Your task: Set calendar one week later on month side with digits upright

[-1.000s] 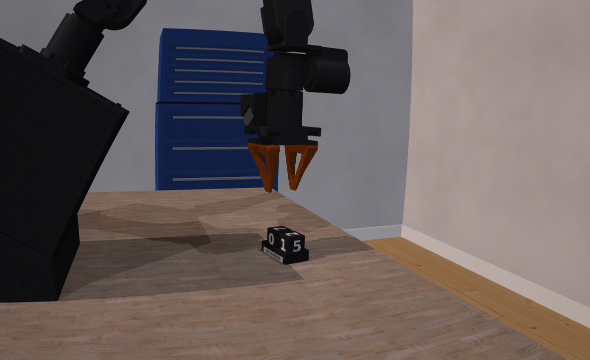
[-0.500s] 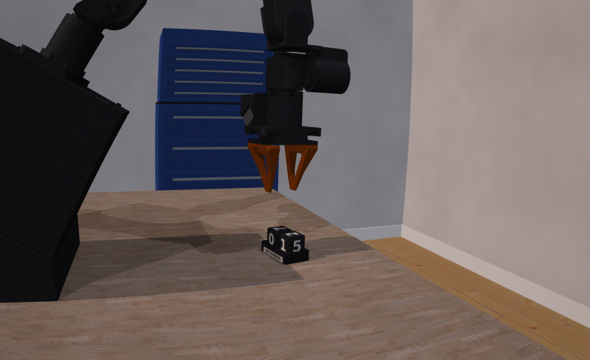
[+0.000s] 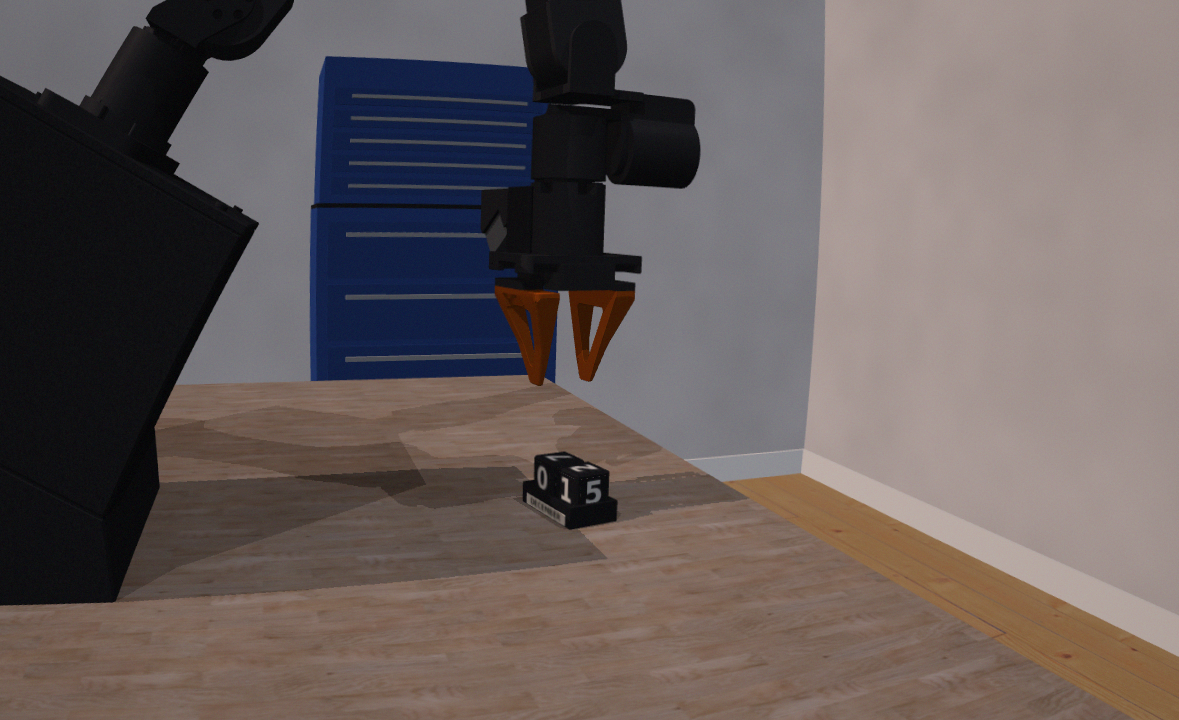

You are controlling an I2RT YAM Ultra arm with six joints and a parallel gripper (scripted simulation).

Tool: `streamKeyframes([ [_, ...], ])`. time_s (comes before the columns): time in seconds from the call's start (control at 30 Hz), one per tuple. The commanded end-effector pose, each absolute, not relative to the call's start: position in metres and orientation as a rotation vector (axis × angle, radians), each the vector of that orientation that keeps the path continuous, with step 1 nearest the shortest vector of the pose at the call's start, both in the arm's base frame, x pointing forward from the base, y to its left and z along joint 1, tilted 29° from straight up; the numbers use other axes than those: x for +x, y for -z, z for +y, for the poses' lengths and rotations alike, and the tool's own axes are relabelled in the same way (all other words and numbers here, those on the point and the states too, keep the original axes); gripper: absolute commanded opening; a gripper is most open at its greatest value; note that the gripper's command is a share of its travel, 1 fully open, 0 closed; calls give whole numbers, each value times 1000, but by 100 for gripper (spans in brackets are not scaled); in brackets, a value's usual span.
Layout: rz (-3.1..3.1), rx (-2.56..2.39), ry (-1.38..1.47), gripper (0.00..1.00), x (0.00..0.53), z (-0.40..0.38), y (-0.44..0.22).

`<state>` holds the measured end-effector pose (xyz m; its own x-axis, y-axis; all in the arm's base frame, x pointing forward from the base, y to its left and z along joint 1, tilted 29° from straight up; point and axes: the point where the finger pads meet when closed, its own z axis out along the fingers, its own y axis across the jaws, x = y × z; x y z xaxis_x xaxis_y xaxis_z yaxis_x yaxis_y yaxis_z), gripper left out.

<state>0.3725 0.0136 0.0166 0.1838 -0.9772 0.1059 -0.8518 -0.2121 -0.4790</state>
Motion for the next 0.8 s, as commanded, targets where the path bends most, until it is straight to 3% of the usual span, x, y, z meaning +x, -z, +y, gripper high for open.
streamKeyframes([
  [0.0, 1732, -2146, 575, 45, 374, 14, -19],
  [0.77, 1733, -2147, 573, 45, 385, 15, -1],
])
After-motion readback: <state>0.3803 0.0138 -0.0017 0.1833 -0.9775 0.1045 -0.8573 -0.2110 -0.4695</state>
